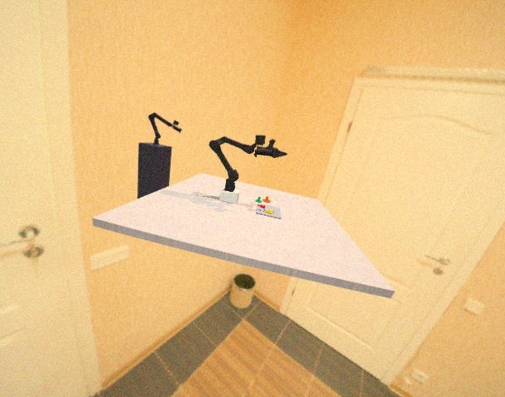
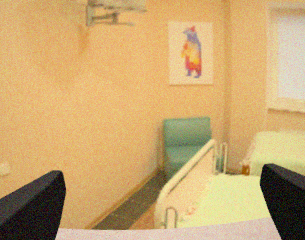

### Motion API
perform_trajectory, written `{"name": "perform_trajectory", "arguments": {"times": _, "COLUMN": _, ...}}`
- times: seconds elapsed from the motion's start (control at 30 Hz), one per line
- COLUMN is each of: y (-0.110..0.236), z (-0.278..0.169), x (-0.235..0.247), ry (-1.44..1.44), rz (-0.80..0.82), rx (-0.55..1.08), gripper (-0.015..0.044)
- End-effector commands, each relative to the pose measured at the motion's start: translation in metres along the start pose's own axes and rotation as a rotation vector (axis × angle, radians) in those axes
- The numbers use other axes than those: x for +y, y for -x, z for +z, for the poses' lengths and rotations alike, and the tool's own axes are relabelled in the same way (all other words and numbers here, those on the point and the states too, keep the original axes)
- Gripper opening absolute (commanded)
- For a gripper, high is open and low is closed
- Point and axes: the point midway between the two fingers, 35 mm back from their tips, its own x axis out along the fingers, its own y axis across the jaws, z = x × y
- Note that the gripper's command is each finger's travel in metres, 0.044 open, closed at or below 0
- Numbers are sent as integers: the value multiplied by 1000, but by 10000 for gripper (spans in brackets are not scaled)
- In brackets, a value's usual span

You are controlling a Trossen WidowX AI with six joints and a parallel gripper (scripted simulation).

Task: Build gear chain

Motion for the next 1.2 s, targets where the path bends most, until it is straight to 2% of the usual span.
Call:
{"name": "perform_trajectory", "arguments": {"times": 0.0, "y": -1, "z": -2, "x": 1, "ry": -2, "rz": 3, "rx": 11, "gripper": 426}}
{"name": "perform_trajectory", "arguments": {"times": 0.2, "y": -17, "z": -84, "x": 32, "ry": -59, "rz": 84, "rx": 367, "gripper": 440}}
{"name": "perform_trajectory", "arguments": {"times": 0.37, "y": -5, "z": -161, "x": 64, "ry": -76, "rz": 140, "rx": 721, "gripper": 440}}
{"name": "perform_trajectory", "arguments": {"times": 0.53, "y": 31, "z": -227, "x": 89, "ry": -48, "rz": 167, "rx": 1085, "gripper": 440}}
{"name": "perform_trajectory", "arguments": {"times": 0.77, "y": 112, "z": -289, "x": 106, "ry": 91, "rz": 133, "rx": 1615, "gripper": 440}}
{"name": "perform_trajectory", "arguments": {"times": 0.87, "y": 114, "z": -292, "x": 108, "ry": 110, "rz": 125, "rx": 1663, "gripper": 440}}
{"name": "perform_trajectory", "arguments": {"times": 1.17, "y": 111, "z": -293, "x": 110, "ry": 110, "rz": 125, "rx": 1662, "gripper": 440}}
